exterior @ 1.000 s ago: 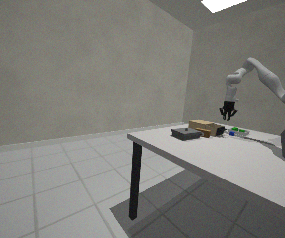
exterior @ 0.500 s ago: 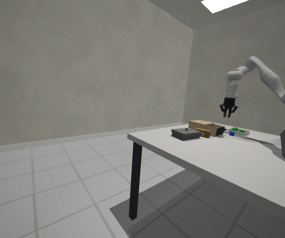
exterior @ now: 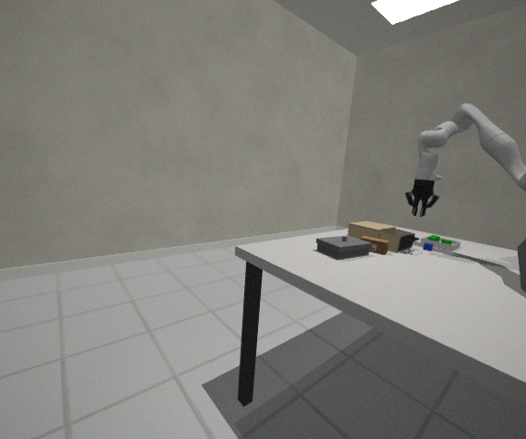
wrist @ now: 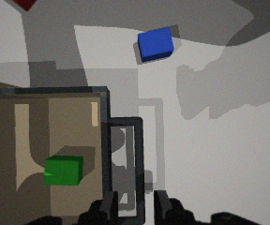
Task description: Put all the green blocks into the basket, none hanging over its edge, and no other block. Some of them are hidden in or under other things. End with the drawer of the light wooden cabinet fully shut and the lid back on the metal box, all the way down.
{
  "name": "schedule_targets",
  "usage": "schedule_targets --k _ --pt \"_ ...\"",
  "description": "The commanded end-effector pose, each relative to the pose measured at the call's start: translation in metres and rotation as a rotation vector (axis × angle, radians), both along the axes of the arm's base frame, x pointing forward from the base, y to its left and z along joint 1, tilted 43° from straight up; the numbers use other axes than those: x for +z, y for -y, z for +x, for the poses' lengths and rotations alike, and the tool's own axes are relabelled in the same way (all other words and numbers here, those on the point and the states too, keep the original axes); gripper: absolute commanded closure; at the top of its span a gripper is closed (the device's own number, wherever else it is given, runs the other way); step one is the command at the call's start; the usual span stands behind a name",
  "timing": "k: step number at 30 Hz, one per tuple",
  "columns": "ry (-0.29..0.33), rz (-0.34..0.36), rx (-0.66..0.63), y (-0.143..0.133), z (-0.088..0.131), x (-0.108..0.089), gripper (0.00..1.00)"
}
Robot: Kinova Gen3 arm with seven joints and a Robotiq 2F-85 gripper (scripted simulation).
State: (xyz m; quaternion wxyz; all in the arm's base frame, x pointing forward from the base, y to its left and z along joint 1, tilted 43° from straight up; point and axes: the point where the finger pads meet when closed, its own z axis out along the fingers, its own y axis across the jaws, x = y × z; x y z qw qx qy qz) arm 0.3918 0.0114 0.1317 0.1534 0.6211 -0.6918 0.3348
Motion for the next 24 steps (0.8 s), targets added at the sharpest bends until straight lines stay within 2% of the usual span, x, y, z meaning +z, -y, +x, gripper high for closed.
schedule_targets --k 1,7,19,21,24 --pt "-0.008 0.001 0.007 -0.003 -0.001 0.001 0.70" --pt "-0.023 -0.003 0.024 -0.003 0.000 0.002 0.70" --pt "-0.150 -0.044 0.169 -0.005 0.010 0.003 0.70" --pt "-0.150 -0.044 0.169 -0.005 0.010 0.003 0.70" --pt "-0.196 -0.059 0.221 -0.005 0.014 0.004 0.70"
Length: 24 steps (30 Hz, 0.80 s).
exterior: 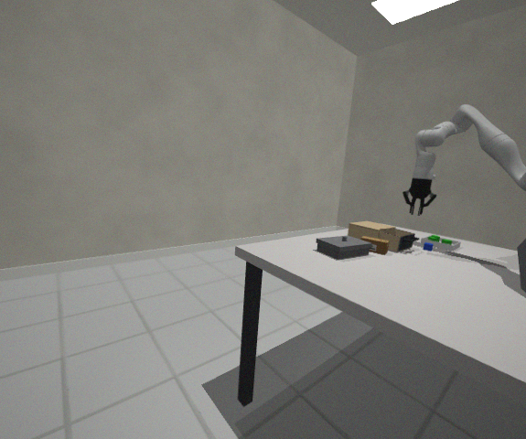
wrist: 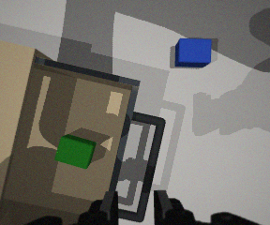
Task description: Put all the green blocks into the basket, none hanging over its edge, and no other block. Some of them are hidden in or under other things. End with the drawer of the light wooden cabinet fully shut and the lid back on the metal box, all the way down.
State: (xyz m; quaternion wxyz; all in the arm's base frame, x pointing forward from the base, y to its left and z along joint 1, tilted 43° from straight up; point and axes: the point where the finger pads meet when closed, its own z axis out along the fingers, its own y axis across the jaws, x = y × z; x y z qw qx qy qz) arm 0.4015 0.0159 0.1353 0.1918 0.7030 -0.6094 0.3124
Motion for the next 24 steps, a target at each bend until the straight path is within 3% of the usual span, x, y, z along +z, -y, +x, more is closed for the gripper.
schedule_targets --k 1,12,14,24 --pt "-0.051 -0.017 0.057 -0.001 0.005 0.001 0.70" --pt "-0.266 -0.086 0.301 -0.002 0.023 0.005 0.70" --pt "-0.266 -0.086 0.301 -0.002 0.023 0.005 0.70" --pt "-0.479 -0.153 0.539 -0.002 0.039 0.009 0.70"
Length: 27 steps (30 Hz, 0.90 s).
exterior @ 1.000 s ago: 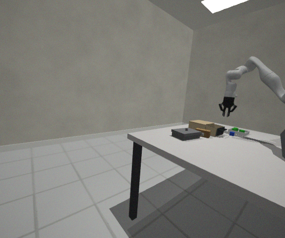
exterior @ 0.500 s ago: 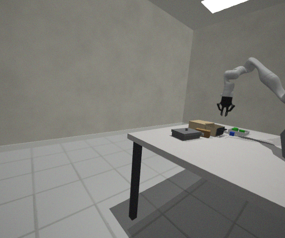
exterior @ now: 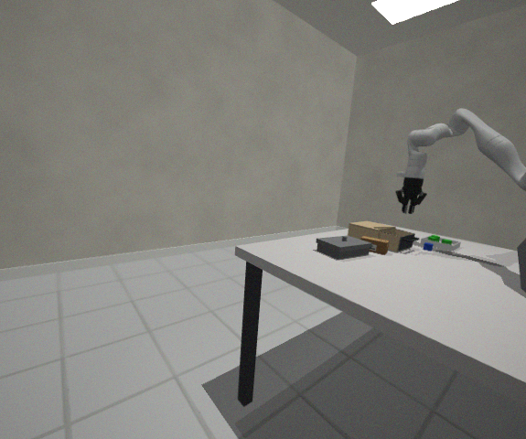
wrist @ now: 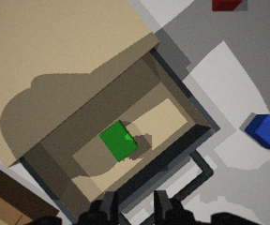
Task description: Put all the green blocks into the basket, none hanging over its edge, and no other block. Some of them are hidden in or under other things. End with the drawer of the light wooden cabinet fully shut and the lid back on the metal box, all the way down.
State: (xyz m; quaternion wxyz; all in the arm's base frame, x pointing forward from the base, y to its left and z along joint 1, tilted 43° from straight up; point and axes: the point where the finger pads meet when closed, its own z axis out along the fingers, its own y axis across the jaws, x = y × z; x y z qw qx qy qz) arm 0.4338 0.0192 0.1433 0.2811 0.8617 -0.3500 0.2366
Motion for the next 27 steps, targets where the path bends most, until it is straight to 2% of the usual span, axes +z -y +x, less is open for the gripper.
schedule_targets --k 1,5,7,18,27 --pt "-0.077 -0.025 0.080 0.001 0.009 0.002 0.70" --pt "-0.155 -0.049 0.166 0.002 0.015 0.004 0.70" --pt "-0.155 -0.049 0.166 0.002 0.015 0.004 0.70" --pt "-0.321 -0.101 0.348 0.004 0.027 0.008 0.70" --pt "-0.370 -0.116 0.401 0.004 0.032 0.009 0.70"
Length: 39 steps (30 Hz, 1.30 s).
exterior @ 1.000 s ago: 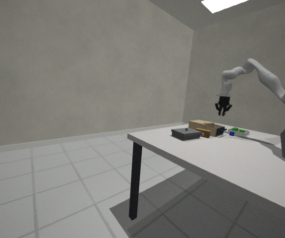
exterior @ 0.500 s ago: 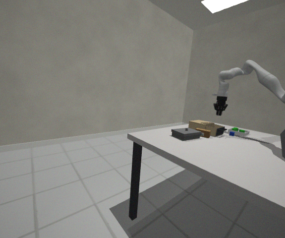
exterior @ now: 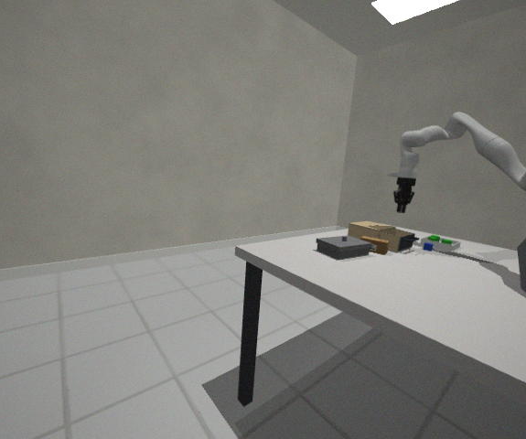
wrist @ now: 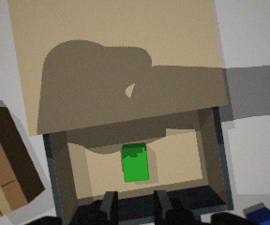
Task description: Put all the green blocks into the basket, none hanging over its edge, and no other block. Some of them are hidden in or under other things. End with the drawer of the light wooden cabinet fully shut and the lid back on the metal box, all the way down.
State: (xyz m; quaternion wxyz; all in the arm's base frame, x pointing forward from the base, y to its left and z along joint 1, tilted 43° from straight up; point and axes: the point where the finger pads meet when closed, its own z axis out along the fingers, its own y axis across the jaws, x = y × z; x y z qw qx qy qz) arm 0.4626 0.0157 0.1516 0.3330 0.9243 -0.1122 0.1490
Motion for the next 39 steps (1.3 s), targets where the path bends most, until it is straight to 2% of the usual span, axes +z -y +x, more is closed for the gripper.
schedule_targets --k 1,16,17,39 --pt "-0.020 -0.010 0.024 0.0010 0.0032 0.0012 0.70" --pt "-0.041 -0.017 0.047 0.0014 0.0048 0.0018 0.70" --pt "-0.041 -0.017 0.047 0.0014 0.0048 0.0018 0.35" --pt "-0.041 -0.017 0.047 0.0014 0.0048 0.0018 0.35"
